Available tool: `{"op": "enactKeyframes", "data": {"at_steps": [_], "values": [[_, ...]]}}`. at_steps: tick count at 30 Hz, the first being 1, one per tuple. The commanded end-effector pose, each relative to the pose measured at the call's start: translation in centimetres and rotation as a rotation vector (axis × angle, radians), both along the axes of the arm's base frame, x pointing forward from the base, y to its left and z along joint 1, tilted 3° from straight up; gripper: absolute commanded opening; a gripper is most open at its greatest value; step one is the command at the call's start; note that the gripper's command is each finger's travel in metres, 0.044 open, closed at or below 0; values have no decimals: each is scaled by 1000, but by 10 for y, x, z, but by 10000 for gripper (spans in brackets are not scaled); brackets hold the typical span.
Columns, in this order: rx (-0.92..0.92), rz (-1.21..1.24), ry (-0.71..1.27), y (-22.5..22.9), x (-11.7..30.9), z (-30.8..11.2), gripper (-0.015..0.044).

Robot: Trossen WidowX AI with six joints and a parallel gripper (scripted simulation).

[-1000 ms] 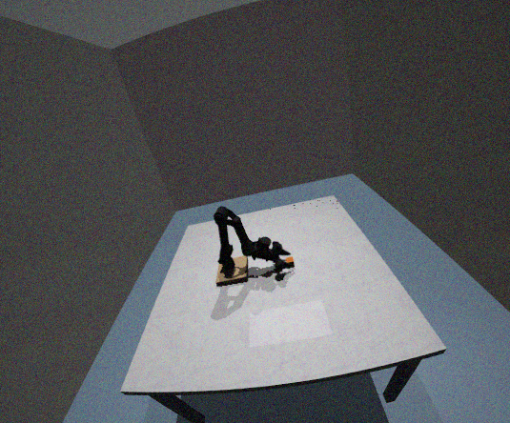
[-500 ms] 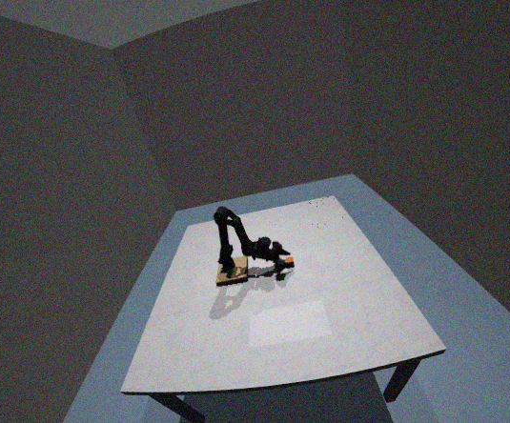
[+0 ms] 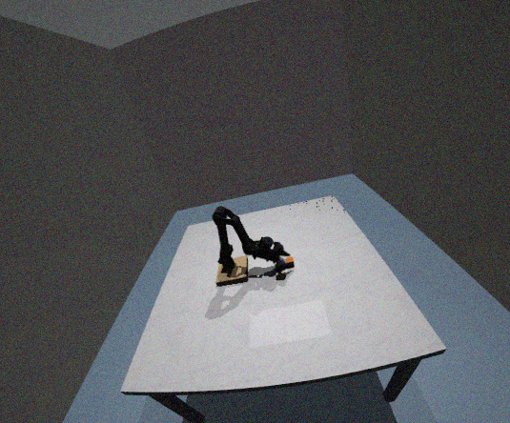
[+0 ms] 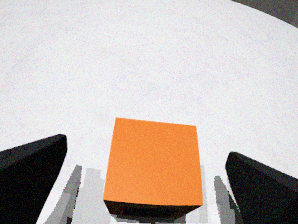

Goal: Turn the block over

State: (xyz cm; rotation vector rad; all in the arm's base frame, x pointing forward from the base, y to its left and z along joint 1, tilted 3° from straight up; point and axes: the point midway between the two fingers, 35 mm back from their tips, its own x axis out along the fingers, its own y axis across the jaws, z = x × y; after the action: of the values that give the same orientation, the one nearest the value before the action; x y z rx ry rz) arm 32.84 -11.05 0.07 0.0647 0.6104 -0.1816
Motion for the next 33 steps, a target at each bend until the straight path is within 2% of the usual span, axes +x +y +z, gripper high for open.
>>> {"op": "enactKeyframes", "data": {"at_steps": [1, 6, 11, 25, 33], "values": [[10, -4, 85, -6, 12, 14, 440], [45, -4, 272, -5, 7, 40, 440], [72, 2, 437, 3, -15, 76, 440], [75, 2, 449, 3, -16, 78, 440], [136, -4, 684, -2, 6, 87, 440]]}}
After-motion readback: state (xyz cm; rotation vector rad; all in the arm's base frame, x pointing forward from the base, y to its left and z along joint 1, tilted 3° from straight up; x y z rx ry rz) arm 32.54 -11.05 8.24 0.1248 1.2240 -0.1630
